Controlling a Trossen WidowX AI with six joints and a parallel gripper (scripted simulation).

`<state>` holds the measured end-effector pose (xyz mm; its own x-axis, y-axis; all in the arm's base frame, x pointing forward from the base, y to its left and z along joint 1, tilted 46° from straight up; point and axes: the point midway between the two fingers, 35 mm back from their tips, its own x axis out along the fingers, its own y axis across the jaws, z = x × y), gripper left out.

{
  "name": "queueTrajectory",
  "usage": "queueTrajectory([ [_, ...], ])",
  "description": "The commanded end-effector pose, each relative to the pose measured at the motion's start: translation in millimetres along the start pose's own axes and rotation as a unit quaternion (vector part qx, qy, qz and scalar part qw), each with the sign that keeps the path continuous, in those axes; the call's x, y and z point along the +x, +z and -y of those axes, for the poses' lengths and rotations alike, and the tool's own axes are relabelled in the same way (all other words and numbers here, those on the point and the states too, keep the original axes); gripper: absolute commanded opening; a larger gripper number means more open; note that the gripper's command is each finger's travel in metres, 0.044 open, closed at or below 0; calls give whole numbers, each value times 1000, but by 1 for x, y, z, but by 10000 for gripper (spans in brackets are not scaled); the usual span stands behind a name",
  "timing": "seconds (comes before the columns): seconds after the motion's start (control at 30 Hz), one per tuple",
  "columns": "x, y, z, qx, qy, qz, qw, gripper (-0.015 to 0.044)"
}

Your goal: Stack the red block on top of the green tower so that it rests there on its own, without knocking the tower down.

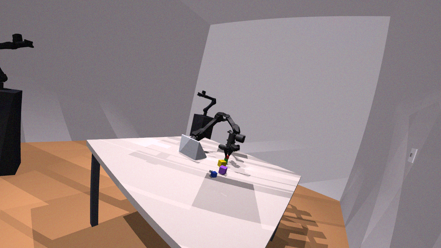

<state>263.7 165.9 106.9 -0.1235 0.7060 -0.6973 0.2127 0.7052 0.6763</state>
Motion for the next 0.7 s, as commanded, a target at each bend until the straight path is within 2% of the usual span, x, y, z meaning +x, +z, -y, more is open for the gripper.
queueTrajectory([
  [0.0, 2, -2, 0, 2, 2, -3, 1000, 0],
  [0.67, -2, -2, 0, 2, 2, -3, 1000, 0],
])
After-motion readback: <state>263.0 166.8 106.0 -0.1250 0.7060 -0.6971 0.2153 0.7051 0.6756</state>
